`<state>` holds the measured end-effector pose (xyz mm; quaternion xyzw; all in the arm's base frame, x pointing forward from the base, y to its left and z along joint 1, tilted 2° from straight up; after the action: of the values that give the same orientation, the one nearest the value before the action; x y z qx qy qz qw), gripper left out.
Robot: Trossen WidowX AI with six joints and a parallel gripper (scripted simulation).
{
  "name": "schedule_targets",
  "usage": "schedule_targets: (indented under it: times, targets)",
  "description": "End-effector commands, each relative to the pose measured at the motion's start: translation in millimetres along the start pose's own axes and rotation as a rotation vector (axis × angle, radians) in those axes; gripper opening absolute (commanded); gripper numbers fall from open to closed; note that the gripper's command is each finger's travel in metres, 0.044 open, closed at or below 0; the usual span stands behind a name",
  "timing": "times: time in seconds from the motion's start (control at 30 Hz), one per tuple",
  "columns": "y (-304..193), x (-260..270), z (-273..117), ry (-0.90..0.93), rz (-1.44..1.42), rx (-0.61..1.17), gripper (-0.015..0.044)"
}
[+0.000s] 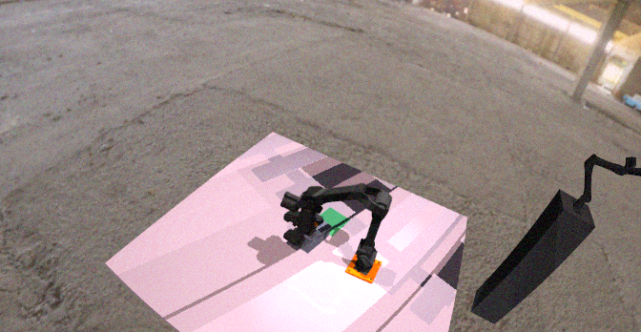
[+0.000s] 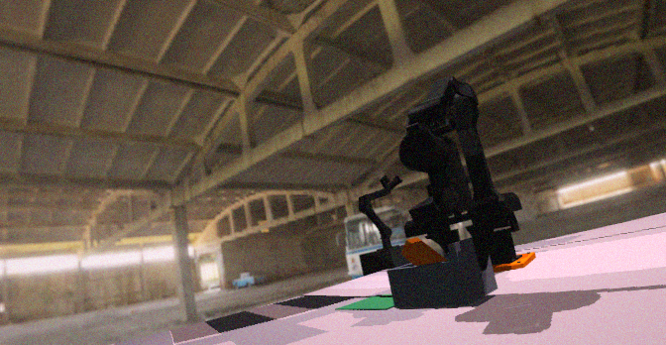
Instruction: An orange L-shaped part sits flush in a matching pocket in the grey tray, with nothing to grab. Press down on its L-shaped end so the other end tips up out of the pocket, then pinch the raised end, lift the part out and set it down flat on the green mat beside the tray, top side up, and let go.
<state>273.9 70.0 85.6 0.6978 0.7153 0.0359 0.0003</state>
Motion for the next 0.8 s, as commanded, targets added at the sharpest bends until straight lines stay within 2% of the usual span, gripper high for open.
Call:
schedule_targets:
  times: [0.0,0.77]
  targets:
    - [-1.3,-2.9,3.6,-0.01,0.009,0.005,0.018]
    - [0.2,9.2,-12.1,-0.009,0.009,0.005,0.018]
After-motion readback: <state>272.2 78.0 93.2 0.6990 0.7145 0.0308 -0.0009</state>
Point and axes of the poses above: the point midway between the two fingers, 35 mm back from their tips, its own z axis out along the fingers, its own x axis across the jaws, y = z × x, the point moved 1 cm from there along -z, back along the fingers, and after that the axes turned 4 degrees about -z, right-handed, at the moved point
